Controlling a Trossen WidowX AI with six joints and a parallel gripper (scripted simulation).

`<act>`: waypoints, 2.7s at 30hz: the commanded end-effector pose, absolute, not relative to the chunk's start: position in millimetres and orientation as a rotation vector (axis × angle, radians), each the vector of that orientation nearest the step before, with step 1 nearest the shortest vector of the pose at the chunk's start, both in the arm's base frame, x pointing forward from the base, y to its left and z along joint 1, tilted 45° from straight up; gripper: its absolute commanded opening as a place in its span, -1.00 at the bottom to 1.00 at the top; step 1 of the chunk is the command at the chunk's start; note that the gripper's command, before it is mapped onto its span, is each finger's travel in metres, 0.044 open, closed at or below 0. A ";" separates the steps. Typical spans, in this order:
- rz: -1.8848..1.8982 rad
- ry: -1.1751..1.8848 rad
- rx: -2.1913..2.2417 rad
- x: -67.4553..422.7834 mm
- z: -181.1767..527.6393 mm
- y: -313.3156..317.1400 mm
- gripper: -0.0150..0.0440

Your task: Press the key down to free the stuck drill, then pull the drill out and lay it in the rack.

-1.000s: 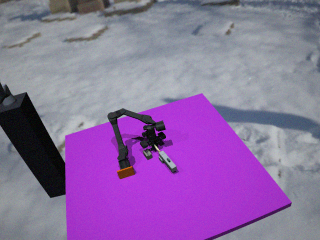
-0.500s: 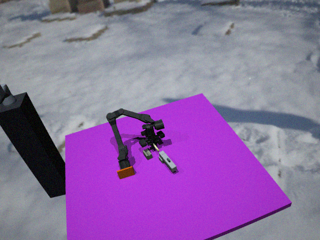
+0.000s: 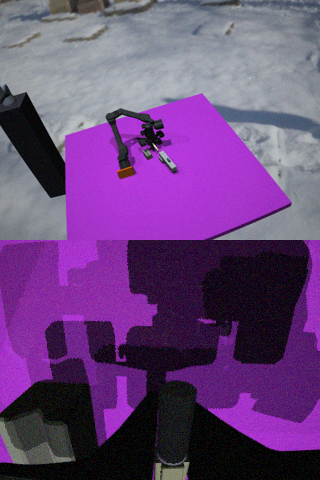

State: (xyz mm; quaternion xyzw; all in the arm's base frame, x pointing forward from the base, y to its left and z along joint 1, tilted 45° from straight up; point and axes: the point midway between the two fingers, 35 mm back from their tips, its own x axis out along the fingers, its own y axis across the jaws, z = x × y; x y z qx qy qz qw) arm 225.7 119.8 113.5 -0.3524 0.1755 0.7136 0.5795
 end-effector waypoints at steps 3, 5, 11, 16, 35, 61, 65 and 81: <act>1.664 0.406 -0.829 226.1 116.2 116.7 -0.49; 1.664 0.406 -0.829 225.8 116.7 116.1 -0.49; 1.664 0.406 -0.829 225.1 118.3 114.1 -0.49; 1.664 0.407 -0.829 224.6 119.6 112.6 -0.49; 1.664 0.407 -0.829 223.6 124.4 107.6 -0.49; 1.664 0.408 -0.830 224.2 130.4 101.7 -0.49; 1.664 0.408 -0.830 224.5 131.2 100.8 -0.49; 1.664 0.408 -0.830 226.2 134.3 97.8 -0.49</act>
